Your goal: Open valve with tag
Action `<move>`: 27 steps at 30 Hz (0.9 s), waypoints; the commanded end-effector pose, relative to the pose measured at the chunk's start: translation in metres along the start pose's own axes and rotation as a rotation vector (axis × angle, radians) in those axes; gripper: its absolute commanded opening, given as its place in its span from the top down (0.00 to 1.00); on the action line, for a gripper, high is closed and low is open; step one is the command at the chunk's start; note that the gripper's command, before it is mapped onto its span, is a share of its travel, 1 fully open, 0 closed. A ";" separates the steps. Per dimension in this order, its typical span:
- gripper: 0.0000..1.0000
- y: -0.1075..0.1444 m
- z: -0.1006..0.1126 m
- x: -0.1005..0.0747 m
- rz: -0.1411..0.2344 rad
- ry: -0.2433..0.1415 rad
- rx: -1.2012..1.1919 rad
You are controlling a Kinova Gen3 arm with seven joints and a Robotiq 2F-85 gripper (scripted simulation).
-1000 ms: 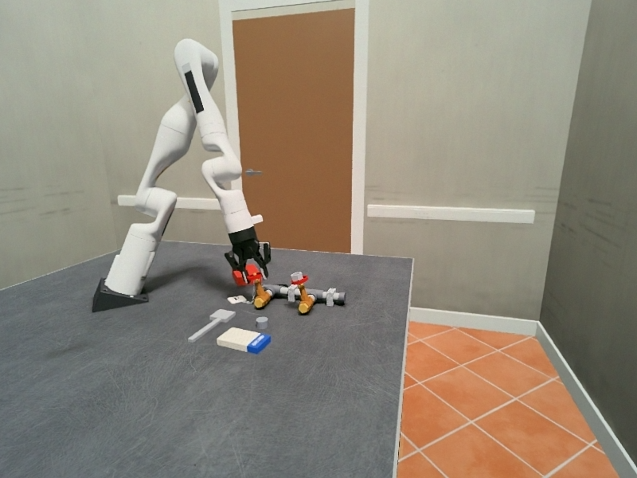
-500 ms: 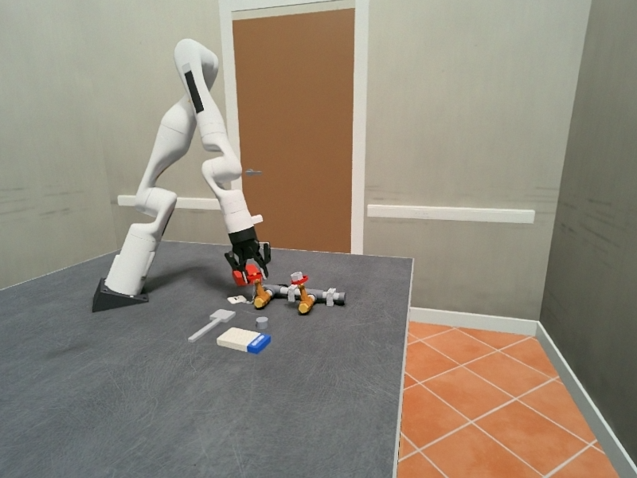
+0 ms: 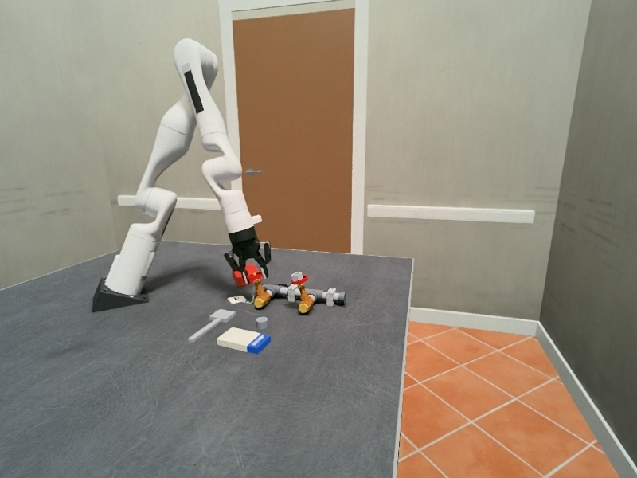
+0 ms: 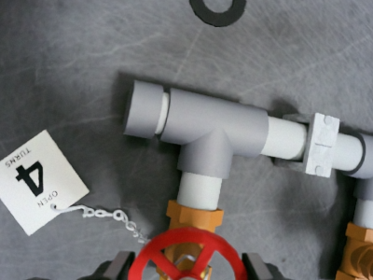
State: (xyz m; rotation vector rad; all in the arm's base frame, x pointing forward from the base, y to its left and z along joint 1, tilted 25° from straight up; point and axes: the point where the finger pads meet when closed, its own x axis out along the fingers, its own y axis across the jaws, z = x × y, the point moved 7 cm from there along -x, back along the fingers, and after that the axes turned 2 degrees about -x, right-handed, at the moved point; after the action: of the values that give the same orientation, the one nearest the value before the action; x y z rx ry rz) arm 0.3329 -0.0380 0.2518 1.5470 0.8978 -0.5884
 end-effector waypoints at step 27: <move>0.45 0.000 0.000 0.000 0.001 -0.001 -0.501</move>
State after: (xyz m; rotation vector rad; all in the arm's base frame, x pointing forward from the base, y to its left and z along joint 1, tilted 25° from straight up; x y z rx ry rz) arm 0.3333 -0.0379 0.2520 1.1396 0.9599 -0.3593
